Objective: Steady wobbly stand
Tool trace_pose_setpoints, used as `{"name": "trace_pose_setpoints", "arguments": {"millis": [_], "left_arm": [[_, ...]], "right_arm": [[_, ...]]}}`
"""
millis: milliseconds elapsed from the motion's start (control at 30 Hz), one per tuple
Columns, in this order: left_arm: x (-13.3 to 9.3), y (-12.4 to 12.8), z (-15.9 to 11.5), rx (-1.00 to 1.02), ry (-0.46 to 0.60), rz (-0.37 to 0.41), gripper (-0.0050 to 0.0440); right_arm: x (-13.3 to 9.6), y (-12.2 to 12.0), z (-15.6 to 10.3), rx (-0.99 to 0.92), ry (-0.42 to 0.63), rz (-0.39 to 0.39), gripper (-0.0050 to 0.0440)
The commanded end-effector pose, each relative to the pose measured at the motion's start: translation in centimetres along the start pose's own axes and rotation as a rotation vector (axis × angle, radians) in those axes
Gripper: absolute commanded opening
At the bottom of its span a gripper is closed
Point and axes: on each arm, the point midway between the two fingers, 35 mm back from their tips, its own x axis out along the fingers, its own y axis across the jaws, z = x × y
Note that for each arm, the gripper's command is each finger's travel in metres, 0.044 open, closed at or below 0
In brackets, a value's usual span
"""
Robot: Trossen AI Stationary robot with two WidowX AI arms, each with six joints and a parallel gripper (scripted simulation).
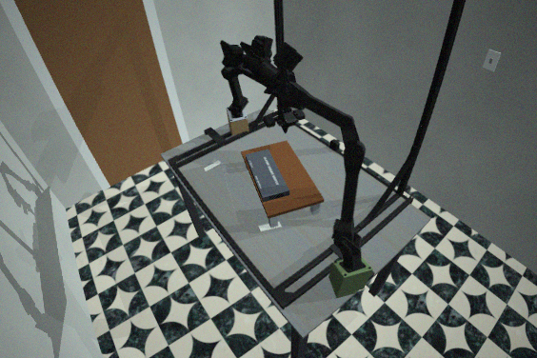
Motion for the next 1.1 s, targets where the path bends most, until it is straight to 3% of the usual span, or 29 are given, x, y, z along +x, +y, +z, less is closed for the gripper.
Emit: {"name": "trace_pose_setpoints", "arguments": {"millis": [0,167,367,733,933,1067], "left_arm": [[-0.8,-0.9,5.2,0.055,-0.156,-0.008,0.0440],[-2.5,-2.0,11.4,0.127,-0.363,-0.006,0.0440],[-2.5,-2.0,11.4,0.127,-0.363,-0.006,0.0440],[-9.6,-4.5,23.3,0.249,-0.810,0.026,0.0440],[-9.6,-4.5,23.3,0.249,-0.810,0.026,0.0440],[-10.1,-5.2,23.6,0.107,-0.827,-0.026,0.0440]], "right_arm": [[0.0,0.0,0.0,0.000,0.000,0.000,0.0000],[0.0,0.0,0.0,0.000,0.000,0.000,0.0000],[0.0,0.0,0.0,0.000,0.000,0.000,0.0000],[0.0,0.0,0.0,0.000,0.000,0.000,0.0000],[0.0,0.0,0.0,0.000,0.000,0.000,0.0000],[0.0,0.0,0.0,0.000,0.000,0.000,0.0000]]}}
